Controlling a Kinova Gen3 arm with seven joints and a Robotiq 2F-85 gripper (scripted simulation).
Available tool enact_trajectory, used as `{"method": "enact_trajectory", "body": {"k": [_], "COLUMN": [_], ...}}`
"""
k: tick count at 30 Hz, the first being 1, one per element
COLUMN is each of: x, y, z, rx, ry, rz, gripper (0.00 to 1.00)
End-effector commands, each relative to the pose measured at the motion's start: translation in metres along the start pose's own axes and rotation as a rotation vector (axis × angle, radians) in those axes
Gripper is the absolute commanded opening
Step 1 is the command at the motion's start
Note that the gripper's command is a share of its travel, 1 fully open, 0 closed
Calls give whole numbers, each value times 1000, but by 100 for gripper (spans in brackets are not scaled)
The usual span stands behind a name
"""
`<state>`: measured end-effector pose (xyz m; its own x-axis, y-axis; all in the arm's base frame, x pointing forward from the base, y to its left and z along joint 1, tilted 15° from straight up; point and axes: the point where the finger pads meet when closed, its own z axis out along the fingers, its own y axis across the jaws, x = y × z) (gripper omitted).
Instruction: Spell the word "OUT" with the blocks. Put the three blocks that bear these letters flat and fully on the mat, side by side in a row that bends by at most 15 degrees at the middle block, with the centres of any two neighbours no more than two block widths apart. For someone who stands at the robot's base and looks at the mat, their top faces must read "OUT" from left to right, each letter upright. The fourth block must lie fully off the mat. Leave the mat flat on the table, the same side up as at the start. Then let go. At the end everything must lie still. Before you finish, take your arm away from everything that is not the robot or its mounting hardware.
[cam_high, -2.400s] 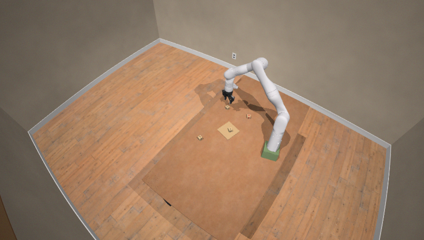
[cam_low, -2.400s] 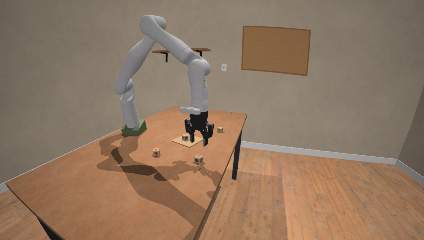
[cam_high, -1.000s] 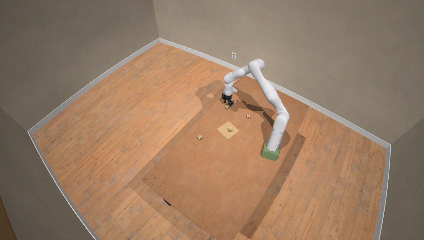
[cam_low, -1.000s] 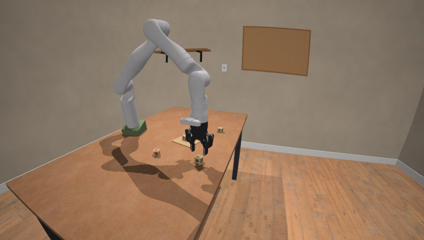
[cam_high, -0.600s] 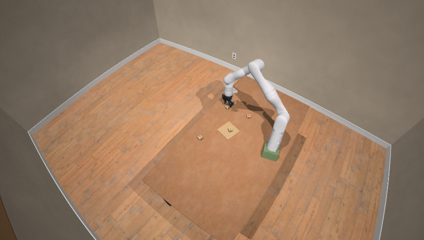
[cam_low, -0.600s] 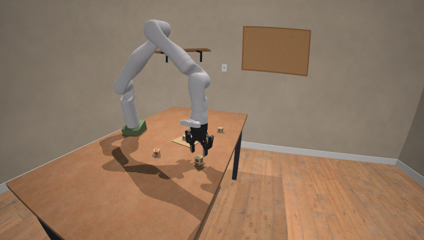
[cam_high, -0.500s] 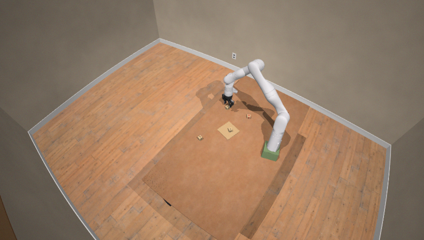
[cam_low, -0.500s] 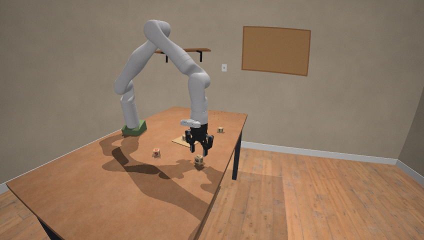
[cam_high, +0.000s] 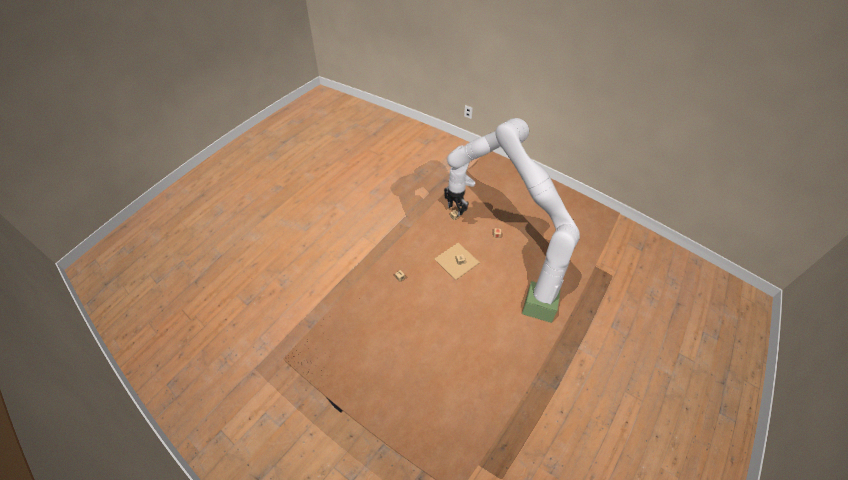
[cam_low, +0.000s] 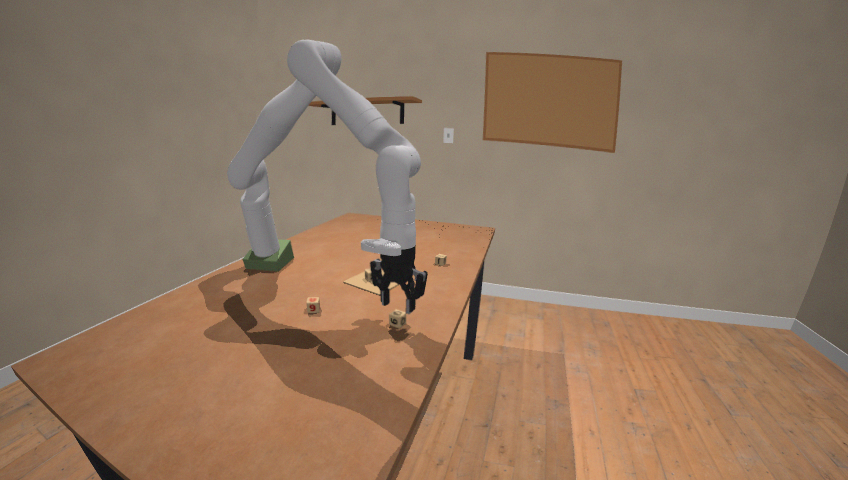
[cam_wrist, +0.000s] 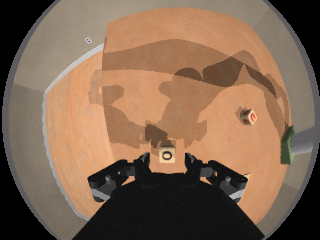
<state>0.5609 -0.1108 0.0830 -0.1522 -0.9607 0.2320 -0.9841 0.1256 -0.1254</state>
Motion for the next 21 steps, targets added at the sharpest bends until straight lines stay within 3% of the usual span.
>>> {"method": "enact_trajectory", "body": {"k": [1,21], "x": [0,0], "y": [-1,-1], "z": [-1,1], "rx": [2,2], "ry": [0,0], "rz": [0,0], "gripper": [67,67]}}
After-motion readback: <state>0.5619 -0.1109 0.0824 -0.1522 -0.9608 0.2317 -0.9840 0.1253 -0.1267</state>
